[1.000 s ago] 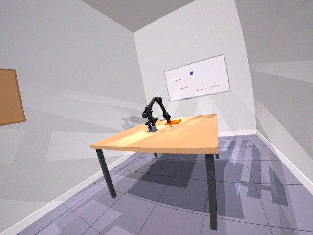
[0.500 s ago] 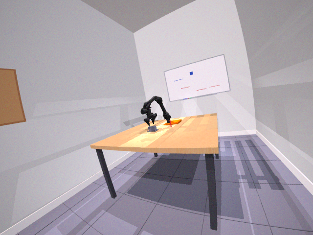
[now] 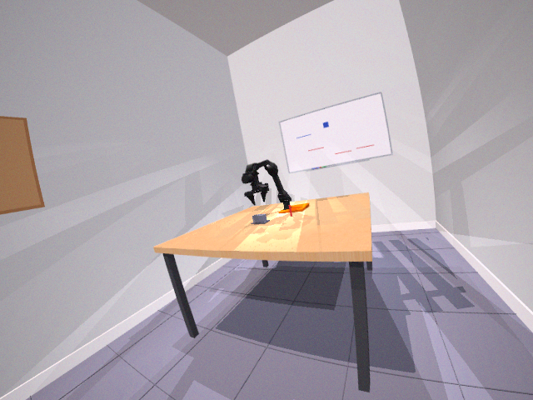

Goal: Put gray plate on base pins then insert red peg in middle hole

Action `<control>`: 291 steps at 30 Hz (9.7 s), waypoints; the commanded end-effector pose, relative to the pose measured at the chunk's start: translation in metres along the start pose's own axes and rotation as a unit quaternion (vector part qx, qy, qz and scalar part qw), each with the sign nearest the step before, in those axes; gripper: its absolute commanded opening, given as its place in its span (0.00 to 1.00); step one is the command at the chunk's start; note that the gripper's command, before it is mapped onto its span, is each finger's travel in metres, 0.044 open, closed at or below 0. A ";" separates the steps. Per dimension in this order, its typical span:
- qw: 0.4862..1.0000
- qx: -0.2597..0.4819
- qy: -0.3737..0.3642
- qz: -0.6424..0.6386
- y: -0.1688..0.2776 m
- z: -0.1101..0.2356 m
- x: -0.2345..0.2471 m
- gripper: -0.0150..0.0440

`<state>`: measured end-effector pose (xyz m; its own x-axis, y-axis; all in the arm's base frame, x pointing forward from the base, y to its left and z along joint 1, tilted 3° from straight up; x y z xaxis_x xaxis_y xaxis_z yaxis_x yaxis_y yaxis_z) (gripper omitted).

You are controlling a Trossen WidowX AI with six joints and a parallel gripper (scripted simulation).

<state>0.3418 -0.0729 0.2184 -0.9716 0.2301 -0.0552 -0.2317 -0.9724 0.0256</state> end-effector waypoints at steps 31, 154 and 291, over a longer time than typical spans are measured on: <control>0.546 -0.005 -0.004 -0.838 -0.138 0.003 0.124 1.00; 0.400 -0.002 -0.006 -0.916 -0.155 -0.060 0.140 0.25; 0.399 -0.005 0.005 -0.917 0.024 -0.035 -0.003 0.25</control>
<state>0.3411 -0.0982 0.1893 0.8331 0.5526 0.0233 -0.5498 0.8321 -0.0737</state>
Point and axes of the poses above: the point midway between the two fingers, 35 mm back from their tips, its own z axis back along the fingers, its own x axis across the jaws, y = z × x, the point moved 4 cm from there along z, back along the fingers, and after that the axes turned 11 degrees about z, right-handed, at the moved point
